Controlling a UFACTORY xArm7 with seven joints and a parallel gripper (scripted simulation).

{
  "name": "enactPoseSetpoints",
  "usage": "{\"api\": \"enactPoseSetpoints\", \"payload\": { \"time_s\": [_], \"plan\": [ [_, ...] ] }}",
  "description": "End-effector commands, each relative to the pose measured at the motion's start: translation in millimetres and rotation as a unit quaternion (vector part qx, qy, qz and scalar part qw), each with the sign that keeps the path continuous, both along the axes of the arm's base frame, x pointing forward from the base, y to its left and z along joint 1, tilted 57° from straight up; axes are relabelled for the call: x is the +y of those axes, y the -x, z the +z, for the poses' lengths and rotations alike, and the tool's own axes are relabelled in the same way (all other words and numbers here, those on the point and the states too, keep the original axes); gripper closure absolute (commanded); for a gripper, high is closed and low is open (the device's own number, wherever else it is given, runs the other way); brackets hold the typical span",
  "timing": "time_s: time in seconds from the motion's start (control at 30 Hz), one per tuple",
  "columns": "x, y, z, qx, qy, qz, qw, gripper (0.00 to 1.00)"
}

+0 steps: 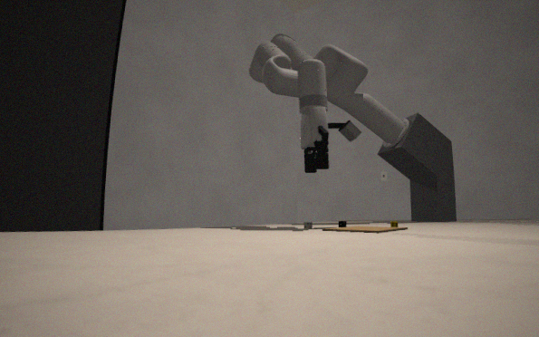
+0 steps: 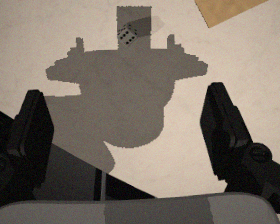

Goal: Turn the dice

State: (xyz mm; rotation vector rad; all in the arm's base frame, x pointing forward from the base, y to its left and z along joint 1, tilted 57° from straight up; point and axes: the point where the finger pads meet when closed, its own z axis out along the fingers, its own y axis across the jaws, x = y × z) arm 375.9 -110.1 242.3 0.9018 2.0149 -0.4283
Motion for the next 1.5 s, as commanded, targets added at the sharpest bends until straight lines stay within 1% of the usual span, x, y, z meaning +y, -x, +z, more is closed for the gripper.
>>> {"api": "enactPoseSetpoints", "payload": {
  "time_s": [0.0, 0.03, 0.3, 0.37, 1.13, 1.33, 1.47],
  "plan": [
    [-0.1, 3.4, 1.1, -0.011, -0.001, 0.000, 1.000, 0.00],
    [-0.5, 6.0, 1.4, -0.017, -0.002, 0.000, 1.000, 0.00],
    [-0.5, 6.0, 1.4, -0.017, -0.002, 0.000, 1.000, 0.00],
    [-0.9, 8.5, 1.5, -0.024, -0.002, 0.000, 1.000, 0.00],
    [-0.9, 8.9, 1.5, -0.025, -0.003, 0.000, 1.000, 0.00],
    [-3.1, 6.8, -0.4, -0.025, -0.002, -0.001, 1.000, 0.00],
    [-10.9, -1.0, -7.4, -0.025, -0.002, -0.001, 1.000, 0.00]
  ]
}}
